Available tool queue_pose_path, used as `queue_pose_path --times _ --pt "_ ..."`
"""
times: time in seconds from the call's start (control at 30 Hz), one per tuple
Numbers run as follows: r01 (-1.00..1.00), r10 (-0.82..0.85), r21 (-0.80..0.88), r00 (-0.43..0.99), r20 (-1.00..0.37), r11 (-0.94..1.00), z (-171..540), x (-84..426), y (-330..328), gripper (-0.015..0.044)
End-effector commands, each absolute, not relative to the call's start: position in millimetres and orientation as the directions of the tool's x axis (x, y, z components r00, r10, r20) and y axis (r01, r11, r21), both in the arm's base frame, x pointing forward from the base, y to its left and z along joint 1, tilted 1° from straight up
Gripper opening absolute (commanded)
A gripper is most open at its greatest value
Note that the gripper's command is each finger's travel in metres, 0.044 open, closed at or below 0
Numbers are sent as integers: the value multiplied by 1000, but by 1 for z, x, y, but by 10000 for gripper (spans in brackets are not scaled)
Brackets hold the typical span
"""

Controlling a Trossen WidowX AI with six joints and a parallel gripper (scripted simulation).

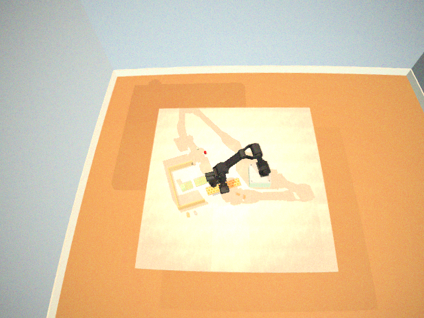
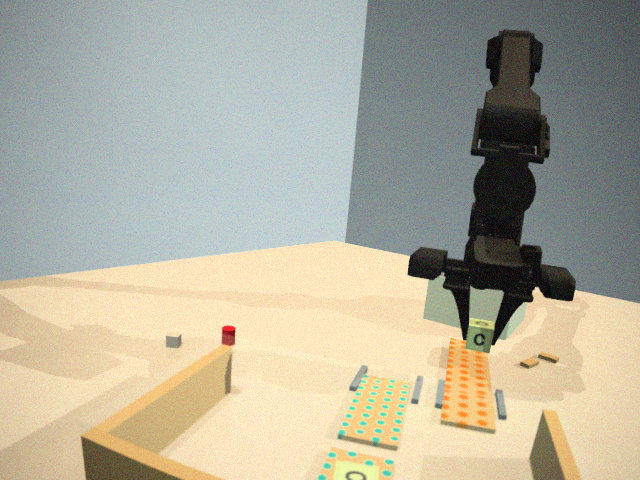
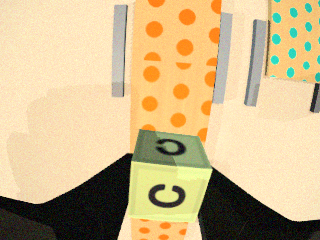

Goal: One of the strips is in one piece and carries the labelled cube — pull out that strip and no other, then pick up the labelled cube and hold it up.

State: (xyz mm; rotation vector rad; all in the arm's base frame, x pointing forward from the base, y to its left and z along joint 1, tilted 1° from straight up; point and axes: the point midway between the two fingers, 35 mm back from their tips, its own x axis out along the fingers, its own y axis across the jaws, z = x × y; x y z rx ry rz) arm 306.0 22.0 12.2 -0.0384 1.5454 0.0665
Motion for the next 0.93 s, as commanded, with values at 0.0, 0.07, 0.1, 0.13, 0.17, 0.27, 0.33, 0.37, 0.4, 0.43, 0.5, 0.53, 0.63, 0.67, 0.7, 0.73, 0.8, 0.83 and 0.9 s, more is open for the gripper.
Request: queue_pose_path --times 0.0,0.07,0.1,0.13,0.17,0.27,0.33,0.37,0.4,0.43,0.5,0.53,0.63,0.67,0.7,0.73,0.8,0.83,0.9 --pt "-64 15 13 37 -999 998 24 304 21 0" --pt "-64 15 13 37 -999 998 39 303 21 0" --pt "-64 15 13 37 -999 998 45 303 21 0" --pt "-64 15 13 37 -999 998 49 302 21 0" --pt "-64 15 13 37 -999 998 50 302 21 0" --pt "-64 15 13 37 -999 998 50 302 21 0" --pt "-64 15 13 37 -999 998 50 302 21 0" --pt "-64 15 13 37 -999 998 50 302 21 0" --pt "-64 15 13 37 -999 998 50 302 21 0" --pt "-64 15 13 37 -999 998 50 302 21 0" --pt "-64 15 13 37 -999 998 50 302 21 0" --pt "-64 15 13 37 -999 998 50 302 21 0" --pt "-64 15 13 37 -999 998 50 302 21 0" --pt "-64 15 13 37 -999 998 50 302 21 0" --pt "-64 15 13 37 -999 998 50 302 21 0" --pt "-64 15 13 37 -999 998 50 302 21 0" --pt "-64 15 13 37 -999 998 50 302 21 0" --pt "-64 15 13 37 -999 998 50 302 21 0" --pt "-64 15 13 37 -999 998 50 302 21 0"
